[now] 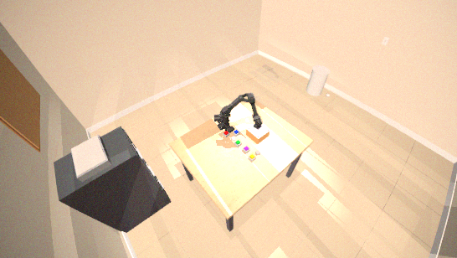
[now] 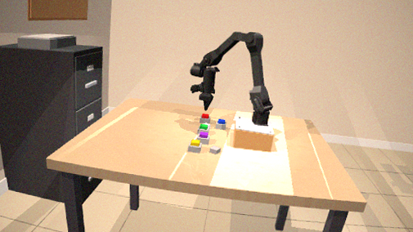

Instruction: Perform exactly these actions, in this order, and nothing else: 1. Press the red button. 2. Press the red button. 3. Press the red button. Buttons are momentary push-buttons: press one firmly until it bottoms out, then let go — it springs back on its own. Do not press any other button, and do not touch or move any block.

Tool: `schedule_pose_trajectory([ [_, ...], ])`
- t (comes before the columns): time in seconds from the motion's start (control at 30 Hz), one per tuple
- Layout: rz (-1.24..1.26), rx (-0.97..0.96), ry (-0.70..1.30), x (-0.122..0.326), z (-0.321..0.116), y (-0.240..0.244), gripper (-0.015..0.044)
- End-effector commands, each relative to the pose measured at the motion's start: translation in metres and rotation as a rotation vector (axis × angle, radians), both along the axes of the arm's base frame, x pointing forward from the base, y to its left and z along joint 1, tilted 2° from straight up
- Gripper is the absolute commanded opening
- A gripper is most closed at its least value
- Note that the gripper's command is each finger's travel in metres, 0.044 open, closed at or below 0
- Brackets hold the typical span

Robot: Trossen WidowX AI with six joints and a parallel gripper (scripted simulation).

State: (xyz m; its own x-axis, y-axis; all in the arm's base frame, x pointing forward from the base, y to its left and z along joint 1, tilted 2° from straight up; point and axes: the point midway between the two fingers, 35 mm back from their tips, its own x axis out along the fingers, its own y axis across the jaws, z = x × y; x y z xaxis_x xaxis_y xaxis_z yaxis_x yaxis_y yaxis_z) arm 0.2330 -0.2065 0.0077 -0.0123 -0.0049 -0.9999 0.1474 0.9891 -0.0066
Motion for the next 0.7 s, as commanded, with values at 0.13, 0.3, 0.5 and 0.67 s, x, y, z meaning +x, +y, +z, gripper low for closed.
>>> schedule_pose_trajectory([
  [0.13, 0.004, -0.001, 0.004, 0.0, -0.006, 0.0, 0.002],
  [0.3, 0.004, -0.001, 0.004, 0.0, -0.014, 0.0, 0.002],
  [0.5, 0.004, -0.001, 0.004, -0.001, -0.023, 0.0, 0.002],
  [0.67, 0.004, -0.001, 0.004, -0.001, -0.03, 0.0, 0.002],
])
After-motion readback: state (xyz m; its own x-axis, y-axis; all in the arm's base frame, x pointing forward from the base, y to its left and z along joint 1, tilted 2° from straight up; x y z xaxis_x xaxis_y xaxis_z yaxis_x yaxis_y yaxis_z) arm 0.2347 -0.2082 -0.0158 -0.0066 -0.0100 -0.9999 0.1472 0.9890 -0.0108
